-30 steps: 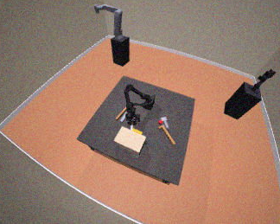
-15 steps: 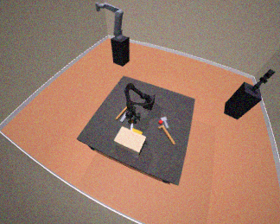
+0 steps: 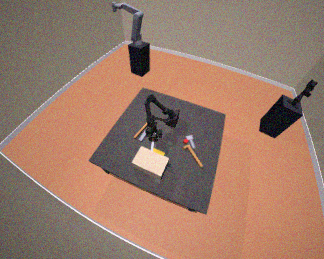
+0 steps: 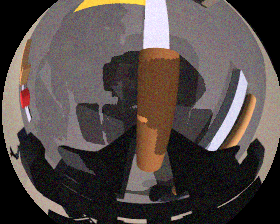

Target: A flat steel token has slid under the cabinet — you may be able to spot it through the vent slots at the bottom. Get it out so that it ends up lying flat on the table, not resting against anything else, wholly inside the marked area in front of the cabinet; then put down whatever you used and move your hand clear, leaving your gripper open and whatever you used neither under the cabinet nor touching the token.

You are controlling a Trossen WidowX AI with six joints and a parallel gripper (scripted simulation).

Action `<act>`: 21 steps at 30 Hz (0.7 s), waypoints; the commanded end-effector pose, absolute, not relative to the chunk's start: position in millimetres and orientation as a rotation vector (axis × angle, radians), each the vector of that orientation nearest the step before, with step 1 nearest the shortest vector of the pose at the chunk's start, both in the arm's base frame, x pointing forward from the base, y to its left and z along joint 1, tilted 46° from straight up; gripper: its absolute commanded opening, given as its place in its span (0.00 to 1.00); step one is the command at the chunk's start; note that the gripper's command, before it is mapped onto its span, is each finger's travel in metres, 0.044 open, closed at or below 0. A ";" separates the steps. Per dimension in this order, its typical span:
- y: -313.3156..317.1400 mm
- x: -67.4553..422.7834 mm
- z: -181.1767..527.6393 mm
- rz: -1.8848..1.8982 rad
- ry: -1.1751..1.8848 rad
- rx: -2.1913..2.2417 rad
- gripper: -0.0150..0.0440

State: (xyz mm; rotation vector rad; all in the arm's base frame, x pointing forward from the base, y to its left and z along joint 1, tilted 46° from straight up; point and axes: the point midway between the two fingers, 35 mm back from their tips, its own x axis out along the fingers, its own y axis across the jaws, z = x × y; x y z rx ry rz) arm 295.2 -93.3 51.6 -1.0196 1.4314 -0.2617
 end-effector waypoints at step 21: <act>-107.9 268.0 57.5 -0.263 1.438 -1.021 0.25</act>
